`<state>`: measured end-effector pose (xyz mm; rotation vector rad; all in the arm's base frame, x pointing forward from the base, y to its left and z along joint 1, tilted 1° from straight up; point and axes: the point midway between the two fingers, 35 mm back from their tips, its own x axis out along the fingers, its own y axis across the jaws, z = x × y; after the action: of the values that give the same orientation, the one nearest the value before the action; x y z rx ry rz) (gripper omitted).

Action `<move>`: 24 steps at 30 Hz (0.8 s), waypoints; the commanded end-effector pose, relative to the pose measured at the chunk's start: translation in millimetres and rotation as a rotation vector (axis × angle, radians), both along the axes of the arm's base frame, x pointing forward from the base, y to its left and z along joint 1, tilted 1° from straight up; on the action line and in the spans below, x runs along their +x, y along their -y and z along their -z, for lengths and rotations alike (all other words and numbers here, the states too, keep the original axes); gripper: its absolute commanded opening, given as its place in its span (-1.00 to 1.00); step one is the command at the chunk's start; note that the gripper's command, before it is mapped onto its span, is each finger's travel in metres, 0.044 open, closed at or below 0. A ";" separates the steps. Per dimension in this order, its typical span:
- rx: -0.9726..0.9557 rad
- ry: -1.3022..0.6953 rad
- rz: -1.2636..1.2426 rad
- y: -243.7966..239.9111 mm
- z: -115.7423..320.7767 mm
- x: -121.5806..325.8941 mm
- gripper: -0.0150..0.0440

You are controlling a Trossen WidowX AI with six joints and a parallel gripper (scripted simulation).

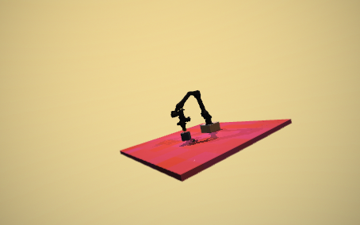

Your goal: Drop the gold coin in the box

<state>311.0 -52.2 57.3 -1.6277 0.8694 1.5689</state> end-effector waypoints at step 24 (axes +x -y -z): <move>0.001 -0.006 0.002 -0.2 10.4 -0.5 -0.49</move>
<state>311.0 -52.1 49.9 -1.6280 0.8692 1.5689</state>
